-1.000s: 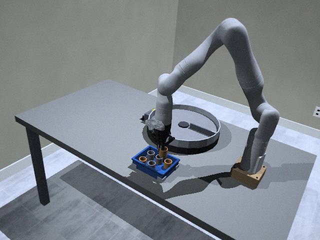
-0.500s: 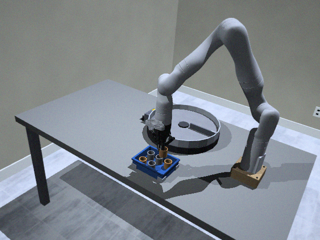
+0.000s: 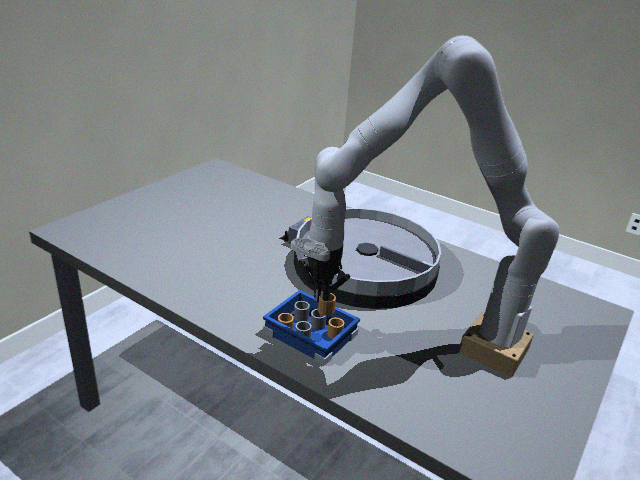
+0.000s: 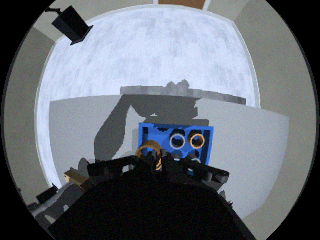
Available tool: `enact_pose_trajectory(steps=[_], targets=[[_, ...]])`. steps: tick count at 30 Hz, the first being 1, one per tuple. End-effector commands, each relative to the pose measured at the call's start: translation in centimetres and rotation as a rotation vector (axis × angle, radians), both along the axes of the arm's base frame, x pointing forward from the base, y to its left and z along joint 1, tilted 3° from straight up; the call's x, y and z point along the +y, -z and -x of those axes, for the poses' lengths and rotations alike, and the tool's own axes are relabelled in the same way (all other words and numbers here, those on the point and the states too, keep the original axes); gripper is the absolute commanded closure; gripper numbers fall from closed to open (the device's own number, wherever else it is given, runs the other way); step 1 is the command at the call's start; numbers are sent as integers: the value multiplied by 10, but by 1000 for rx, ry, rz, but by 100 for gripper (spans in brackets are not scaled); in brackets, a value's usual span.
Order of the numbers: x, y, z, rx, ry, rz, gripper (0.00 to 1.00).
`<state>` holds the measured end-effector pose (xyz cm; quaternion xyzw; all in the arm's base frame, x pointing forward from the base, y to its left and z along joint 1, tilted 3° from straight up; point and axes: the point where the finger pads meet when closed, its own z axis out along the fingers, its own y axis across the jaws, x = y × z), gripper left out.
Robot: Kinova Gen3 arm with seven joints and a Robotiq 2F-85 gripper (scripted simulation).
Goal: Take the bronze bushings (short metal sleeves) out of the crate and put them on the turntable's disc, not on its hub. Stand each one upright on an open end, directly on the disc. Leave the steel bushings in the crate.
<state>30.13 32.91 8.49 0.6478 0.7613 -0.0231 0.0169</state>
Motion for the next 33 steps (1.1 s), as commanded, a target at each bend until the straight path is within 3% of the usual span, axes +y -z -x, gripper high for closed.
enact_pose_trajectory(steps=[1, 14, 22, 24, 33], targets=[[-2, -1, -1, -1, 1, -2, 100], [-26, -2, -6, -1, 1, -2, 100], [-63, -4, -14, -1, 1, -2, 100], [-63, -4, -14, -1, 1, -2, 100], [-118, -7, -26, -1, 1, -2, 100]])
